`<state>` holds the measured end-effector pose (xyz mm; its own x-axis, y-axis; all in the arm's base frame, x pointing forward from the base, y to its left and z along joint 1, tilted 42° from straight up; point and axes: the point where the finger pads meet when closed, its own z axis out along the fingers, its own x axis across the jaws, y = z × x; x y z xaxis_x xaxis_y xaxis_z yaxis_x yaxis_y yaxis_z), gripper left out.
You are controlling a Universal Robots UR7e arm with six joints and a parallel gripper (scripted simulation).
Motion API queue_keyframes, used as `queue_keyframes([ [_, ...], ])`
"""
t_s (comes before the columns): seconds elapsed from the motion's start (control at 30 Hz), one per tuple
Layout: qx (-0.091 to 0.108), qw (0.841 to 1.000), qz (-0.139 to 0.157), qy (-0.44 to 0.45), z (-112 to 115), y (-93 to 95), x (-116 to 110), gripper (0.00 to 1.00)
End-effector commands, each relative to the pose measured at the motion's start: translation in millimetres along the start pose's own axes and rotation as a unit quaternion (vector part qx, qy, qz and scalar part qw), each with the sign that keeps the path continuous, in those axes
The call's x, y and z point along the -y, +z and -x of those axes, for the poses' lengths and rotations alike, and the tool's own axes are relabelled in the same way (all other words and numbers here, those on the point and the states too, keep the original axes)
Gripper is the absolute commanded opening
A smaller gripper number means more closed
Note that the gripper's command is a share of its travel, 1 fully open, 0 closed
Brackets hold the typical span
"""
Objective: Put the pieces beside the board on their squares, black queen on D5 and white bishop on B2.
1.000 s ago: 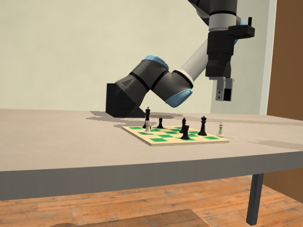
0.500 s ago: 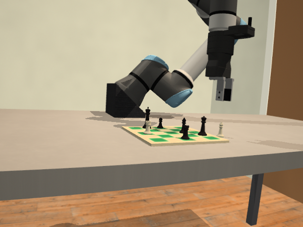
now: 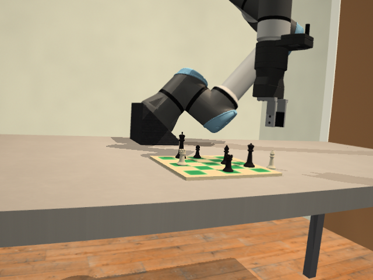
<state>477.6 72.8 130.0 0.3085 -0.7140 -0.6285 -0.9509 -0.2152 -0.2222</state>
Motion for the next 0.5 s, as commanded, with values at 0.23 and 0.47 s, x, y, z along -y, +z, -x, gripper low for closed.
queue_keyframes([
  [0.23, 0.000, 1.000, 0.000, 0.000, 0, 12.3, 0, 0.73],
  [0.47, 0.000, 1.000, 0.000, 0.000, 0, 23.5, 0, 0.73],
])
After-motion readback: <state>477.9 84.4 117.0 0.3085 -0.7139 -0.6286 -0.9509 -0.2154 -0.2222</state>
